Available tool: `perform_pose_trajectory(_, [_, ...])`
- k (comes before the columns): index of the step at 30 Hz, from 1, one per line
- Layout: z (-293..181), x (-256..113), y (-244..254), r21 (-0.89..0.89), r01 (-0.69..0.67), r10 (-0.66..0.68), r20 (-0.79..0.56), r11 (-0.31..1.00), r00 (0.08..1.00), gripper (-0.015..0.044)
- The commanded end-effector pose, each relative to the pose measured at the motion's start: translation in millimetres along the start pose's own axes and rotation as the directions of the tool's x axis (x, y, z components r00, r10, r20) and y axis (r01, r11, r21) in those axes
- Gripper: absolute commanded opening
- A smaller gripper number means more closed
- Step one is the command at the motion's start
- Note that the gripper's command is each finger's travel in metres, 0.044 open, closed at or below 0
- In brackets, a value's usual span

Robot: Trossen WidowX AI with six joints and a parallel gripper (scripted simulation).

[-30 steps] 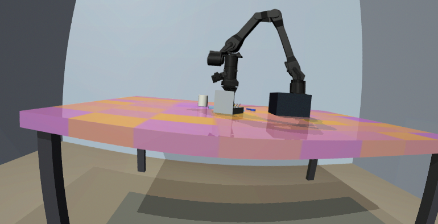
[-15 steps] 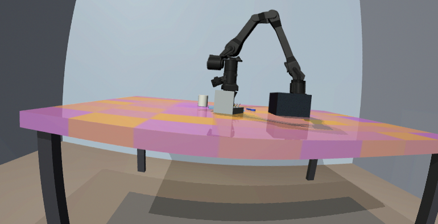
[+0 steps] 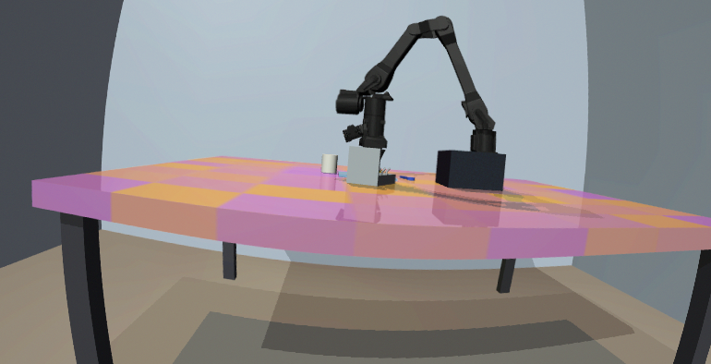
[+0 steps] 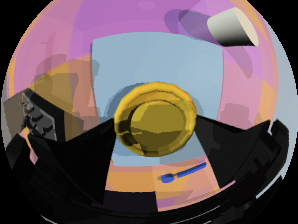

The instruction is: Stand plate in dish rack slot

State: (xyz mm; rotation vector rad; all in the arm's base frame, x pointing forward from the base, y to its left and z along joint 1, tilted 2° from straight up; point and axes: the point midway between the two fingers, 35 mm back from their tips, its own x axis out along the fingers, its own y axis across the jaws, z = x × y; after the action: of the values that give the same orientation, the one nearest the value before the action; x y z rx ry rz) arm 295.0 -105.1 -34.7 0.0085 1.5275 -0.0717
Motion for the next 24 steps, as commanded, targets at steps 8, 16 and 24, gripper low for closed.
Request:
perform_pose_trajectory(8, [11.0,-44.3,-2.9,0.000,-0.003,0.003,0.002,1.000,1.000,0.0070])
perform_pose_trajectory(16, [15.4,-91.2,-4.4,0.000,-0.003,0.003,0.003,1.000,1.000,0.0000])
perform_pose_trajectory(24, [16.2,-133.3,-5.3,0.002,-0.001,0.001,0.006,1.000,1.000,0.0000])
